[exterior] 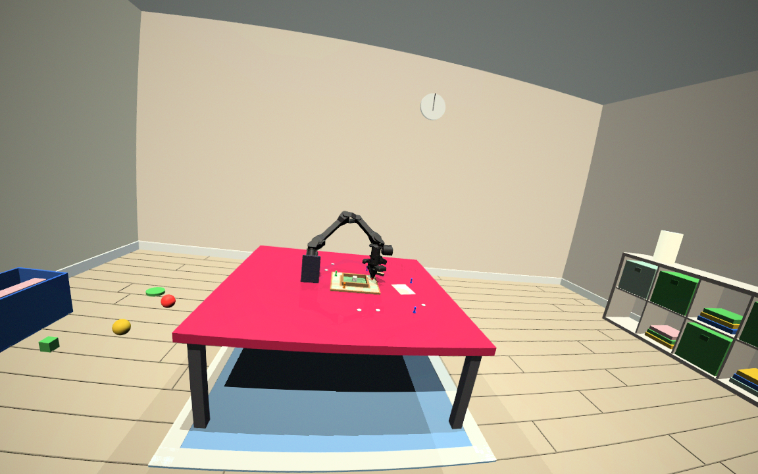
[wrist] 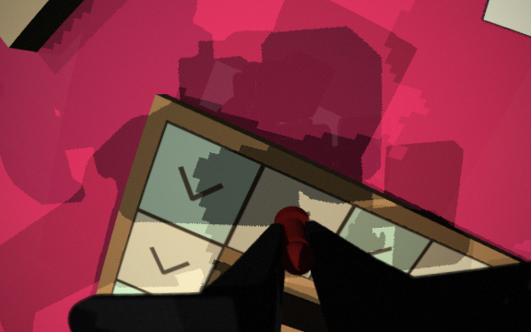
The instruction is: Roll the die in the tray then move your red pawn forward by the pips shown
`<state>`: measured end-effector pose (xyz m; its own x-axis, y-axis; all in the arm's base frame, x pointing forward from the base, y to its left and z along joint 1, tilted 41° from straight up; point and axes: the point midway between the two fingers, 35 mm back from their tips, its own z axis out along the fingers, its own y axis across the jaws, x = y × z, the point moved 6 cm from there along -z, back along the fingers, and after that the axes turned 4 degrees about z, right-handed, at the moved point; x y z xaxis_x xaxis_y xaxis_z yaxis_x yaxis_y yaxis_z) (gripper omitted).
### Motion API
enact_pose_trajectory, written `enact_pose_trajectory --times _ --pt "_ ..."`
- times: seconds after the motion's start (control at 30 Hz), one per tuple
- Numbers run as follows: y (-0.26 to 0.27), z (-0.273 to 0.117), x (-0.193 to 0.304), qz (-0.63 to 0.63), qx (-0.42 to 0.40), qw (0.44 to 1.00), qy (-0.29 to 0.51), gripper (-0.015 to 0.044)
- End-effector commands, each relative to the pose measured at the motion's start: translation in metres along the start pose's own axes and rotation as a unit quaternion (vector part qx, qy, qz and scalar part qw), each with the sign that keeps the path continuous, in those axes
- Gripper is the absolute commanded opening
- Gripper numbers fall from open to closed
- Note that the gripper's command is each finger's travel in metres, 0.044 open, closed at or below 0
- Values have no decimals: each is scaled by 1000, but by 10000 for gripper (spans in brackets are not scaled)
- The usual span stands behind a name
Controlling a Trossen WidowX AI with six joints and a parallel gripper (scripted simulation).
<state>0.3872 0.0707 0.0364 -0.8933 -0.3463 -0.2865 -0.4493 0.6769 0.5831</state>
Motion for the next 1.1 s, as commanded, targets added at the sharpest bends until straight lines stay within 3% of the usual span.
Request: enact_pose_trajectory --times 0.0,0.6,1.07 --pt "0 1 0 3 -2 1000 0 0" --pt "3 -125 1 3 0 1000 1 0" --pt "34 -119 21 7 3 1000 3 0"
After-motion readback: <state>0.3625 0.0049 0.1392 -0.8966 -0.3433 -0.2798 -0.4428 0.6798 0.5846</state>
